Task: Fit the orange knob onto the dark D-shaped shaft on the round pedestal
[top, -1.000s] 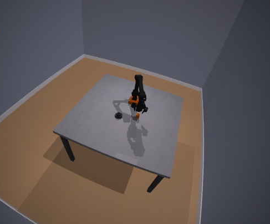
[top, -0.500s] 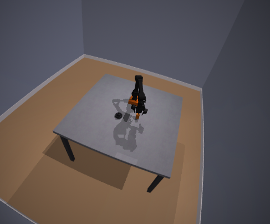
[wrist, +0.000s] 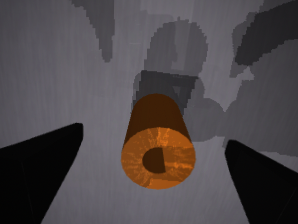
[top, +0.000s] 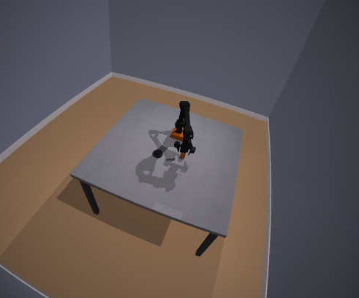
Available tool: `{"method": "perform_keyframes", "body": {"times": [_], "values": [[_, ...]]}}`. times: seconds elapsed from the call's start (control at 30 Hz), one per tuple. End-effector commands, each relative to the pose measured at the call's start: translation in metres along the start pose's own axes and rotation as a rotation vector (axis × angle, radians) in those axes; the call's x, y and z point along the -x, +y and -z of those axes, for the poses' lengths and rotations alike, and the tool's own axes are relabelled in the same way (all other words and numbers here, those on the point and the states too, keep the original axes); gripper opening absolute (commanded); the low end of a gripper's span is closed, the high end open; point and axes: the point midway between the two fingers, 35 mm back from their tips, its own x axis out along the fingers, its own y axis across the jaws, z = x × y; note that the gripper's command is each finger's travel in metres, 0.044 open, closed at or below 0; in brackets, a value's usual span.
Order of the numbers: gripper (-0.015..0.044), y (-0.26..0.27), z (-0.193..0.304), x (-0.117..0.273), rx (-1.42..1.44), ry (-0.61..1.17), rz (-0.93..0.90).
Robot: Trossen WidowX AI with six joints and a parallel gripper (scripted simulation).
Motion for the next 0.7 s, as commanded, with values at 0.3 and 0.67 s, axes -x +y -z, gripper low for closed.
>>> {"method": "perform_keyframes", "body": {"times": [0.3,0.67], "values": [[0.0440,-0.001,0.003,-0.022,0.005,0.010,0.000],[0.0414,-0.002,0.005,-0.035,0.004,0.010,0.001]]}}
